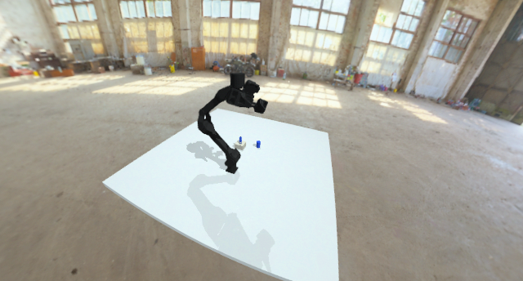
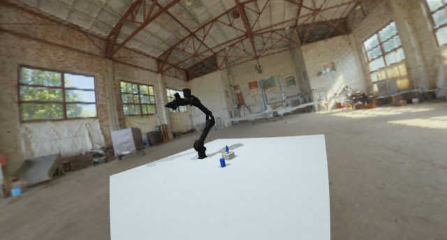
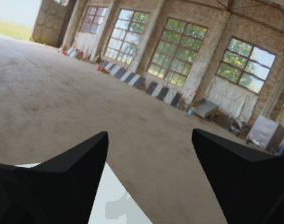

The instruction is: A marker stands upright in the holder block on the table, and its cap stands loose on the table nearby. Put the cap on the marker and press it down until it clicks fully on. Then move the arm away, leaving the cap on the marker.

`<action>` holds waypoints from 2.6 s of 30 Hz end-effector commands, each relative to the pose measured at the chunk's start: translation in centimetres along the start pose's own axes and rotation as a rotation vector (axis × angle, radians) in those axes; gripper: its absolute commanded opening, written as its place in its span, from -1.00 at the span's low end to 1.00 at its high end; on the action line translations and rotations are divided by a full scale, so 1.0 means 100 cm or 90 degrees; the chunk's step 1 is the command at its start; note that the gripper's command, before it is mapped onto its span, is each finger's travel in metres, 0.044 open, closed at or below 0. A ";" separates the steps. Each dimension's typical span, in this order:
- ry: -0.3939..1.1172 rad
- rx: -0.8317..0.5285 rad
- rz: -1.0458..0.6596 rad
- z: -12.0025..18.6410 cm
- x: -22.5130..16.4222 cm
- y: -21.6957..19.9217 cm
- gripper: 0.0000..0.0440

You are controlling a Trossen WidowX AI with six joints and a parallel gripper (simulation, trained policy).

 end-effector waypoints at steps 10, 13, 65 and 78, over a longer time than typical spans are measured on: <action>0.020 0.082 0.007 -0.011 0.000 0.026 0.42; 0.026 0.101 0.009 -0.013 0.001 0.032 0.42; 0.141 0.374 0.045 -0.018 -0.003 0.160 0.44; 0.180 0.427 0.052 -0.009 -0.006 0.193 0.44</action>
Point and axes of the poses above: the point midway between the two fingers, 35 mm back from their tips, its own z axis back along the fingers, its own y axis across the jaws, x = y × z, the point moved 9 cm from there along z, back along the fingers, and after that the axes turned 1 degree about z, right-handed, at the moved point
